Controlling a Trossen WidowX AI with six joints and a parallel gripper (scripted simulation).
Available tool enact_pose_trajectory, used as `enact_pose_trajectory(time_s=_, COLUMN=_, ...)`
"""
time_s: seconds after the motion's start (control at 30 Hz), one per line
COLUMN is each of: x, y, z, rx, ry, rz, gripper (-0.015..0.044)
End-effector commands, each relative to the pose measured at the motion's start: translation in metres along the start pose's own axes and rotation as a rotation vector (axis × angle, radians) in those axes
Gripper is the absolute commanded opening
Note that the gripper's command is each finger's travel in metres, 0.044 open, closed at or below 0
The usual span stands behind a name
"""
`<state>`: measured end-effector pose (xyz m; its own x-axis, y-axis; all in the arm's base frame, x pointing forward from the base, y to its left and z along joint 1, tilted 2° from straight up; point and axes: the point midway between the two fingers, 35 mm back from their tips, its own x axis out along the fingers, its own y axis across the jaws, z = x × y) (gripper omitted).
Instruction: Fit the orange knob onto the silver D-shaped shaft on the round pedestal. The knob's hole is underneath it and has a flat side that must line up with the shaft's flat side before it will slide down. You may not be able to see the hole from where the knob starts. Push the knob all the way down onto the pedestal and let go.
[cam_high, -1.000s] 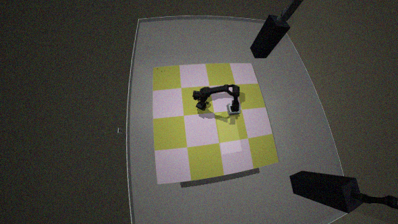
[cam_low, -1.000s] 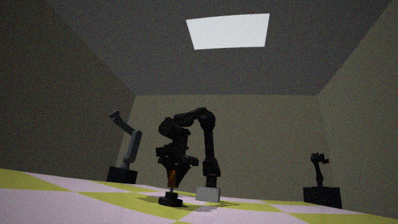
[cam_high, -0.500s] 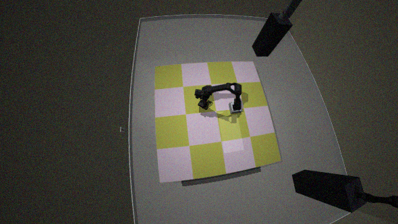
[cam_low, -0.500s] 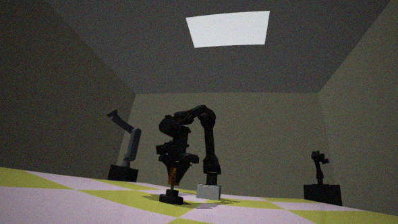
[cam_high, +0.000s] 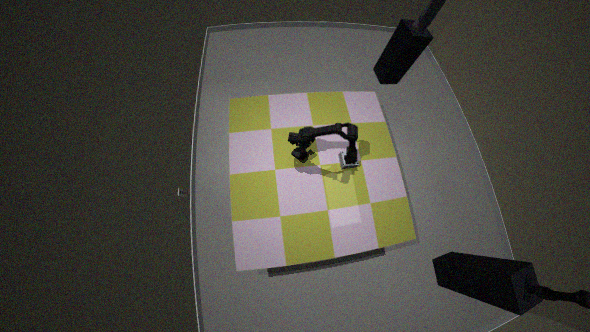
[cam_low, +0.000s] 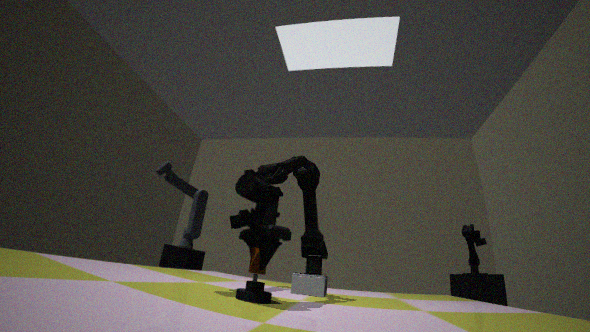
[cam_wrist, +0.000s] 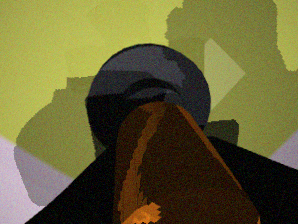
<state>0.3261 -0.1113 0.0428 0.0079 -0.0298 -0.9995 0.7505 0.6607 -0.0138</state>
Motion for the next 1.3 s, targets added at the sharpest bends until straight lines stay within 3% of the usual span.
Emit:
enact_pose_trajectory(time_s=0.0, x=0.0015, y=-0.0003, z=0.0, rx=0.036, ry=-0.003, rz=-0.002, gripper=0.0)
enact_pose_trajectory(time_s=0.87, x=-0.0016, y=-0.0005, z=0.0004, rx=0.036, ry=-0.003, rz=-0.002, gripper=0.0)
enact_pose_trajectory(time_s=1.27, x=0.0017, y=-0.0003, z=-0.0002, rx=0.245, ry=-0.003, rz=-0.002, gripper=0.0)
